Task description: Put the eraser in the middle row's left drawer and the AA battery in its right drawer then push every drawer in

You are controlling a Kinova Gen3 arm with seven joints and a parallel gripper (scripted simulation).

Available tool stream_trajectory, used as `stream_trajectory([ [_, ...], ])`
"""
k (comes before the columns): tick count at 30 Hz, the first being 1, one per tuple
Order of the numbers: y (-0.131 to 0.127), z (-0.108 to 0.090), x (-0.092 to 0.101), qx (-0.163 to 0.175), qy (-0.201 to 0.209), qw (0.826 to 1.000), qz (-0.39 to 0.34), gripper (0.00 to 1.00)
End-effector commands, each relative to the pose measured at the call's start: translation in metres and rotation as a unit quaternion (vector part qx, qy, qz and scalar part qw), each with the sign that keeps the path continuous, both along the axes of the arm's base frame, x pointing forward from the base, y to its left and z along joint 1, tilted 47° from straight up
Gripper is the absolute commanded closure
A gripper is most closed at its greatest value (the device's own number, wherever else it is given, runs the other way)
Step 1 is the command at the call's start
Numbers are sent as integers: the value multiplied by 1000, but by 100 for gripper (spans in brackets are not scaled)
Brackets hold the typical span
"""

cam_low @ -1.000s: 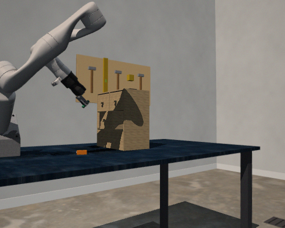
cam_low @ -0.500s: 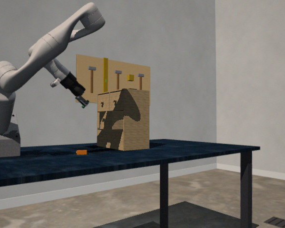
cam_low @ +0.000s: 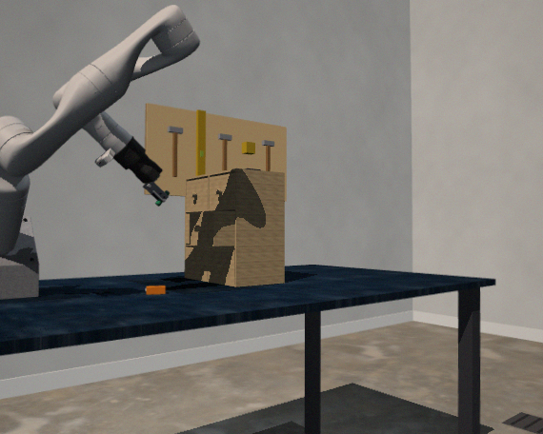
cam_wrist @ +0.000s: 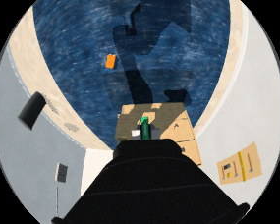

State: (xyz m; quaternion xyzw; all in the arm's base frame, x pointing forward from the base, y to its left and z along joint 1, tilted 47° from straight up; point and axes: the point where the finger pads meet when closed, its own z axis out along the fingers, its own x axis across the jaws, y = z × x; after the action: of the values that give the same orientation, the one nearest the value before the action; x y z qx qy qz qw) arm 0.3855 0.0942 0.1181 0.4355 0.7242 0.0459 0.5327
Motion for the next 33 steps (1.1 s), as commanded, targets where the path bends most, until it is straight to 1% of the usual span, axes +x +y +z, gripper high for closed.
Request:
stream_trajectory([
  [1, 1, 0, 0, 0, 0, 1000, 1, 69],
  [13, 1, 0, 3, 0, 0, 1000, 1, 69],
  [16, 1, 0, 6, 0, 0, 1000, 1, 69],
  [22, 2, 0, 18, 0, 0, 1000, 1, 69],
  [28, 4, 1, 37, 0, 0, 1000, 1, 69],
  [30, 4, 1, 37, 0, 0, 1000, 1, 69],
  [33, 5, 1, 48, 0, 0, 1000, 1, 69],
])
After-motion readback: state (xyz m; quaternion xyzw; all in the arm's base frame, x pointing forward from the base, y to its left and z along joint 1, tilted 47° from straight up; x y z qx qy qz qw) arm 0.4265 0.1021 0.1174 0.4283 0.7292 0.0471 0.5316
